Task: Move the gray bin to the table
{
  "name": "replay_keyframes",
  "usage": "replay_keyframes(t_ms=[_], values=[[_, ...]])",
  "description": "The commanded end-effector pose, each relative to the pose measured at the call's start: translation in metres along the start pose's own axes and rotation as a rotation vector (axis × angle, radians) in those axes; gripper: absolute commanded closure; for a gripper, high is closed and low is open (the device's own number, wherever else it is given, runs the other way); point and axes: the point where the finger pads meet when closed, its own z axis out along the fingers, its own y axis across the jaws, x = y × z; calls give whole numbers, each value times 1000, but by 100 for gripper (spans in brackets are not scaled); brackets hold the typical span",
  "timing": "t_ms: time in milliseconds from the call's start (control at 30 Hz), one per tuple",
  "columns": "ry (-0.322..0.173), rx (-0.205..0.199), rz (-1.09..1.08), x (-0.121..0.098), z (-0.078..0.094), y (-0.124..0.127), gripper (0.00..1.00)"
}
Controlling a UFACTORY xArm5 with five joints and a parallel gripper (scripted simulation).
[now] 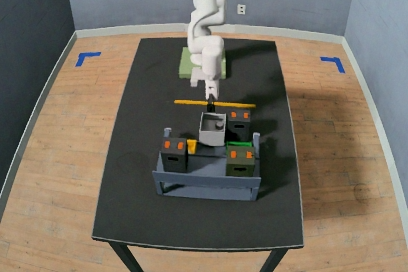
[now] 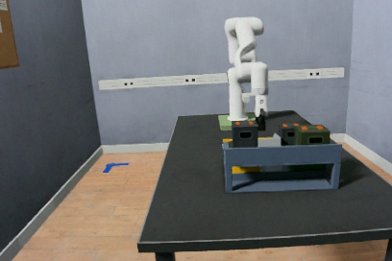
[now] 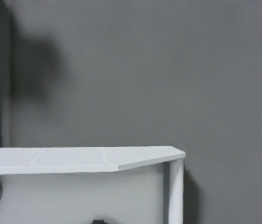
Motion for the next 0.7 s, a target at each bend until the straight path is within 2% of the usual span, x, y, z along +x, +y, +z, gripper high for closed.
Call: replay_keyframes(t_ms=[0, 67, 100, 667], values=[[3, 5, 0, 0, -7, -1, 0], [3, 5, 0, 0, -7, -1, 0], [-1, 6, 0, 0, -6, -2, 66], [3, 5, 0, -1, -7, -4, 66]])
